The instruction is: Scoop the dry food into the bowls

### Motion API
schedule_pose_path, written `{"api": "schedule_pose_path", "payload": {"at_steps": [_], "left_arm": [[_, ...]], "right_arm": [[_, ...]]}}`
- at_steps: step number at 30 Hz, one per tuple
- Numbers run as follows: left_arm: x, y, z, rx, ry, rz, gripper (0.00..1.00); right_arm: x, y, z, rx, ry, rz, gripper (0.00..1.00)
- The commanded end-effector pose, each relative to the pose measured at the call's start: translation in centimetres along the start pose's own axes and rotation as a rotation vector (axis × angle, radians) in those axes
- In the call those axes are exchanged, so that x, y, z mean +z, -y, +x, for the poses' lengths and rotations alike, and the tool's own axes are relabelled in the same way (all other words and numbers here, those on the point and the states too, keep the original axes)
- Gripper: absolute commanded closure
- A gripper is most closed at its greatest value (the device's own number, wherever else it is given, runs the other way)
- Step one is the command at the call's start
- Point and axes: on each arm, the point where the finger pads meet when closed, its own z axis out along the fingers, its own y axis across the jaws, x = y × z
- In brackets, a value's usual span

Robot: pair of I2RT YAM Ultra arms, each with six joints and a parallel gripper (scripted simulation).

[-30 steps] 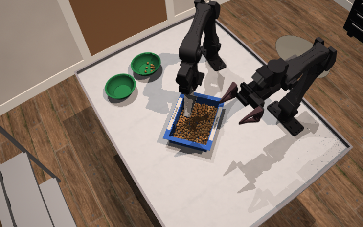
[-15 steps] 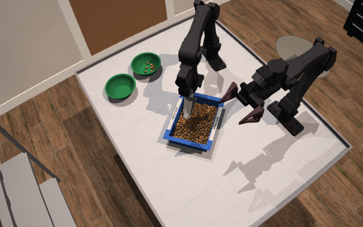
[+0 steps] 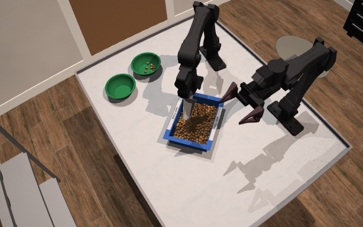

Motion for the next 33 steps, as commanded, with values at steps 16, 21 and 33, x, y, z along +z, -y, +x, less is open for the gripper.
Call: {"api": "schedule_pose_path", "payload": {"at_steps": [16,21,33], "left_arm": [[-0.4,0.0,-1.4,0.0,0.034,0.0,0.0],[-0.4,0.0,-1.4,0.0,0.034,0.0,0.0],[-0.4,0.0,-1.4,0.0,0.034,0.0,0.0]], "right_arm": [[-4.7,0.5,-1.0,0.009,0.098,0.007,1.0],[-4.7,0.3,-0.8,0.006,0.104,0.007,1.0],[-2.9,0.4,1.6,0.005,0.062,0.004,1.0]]}}
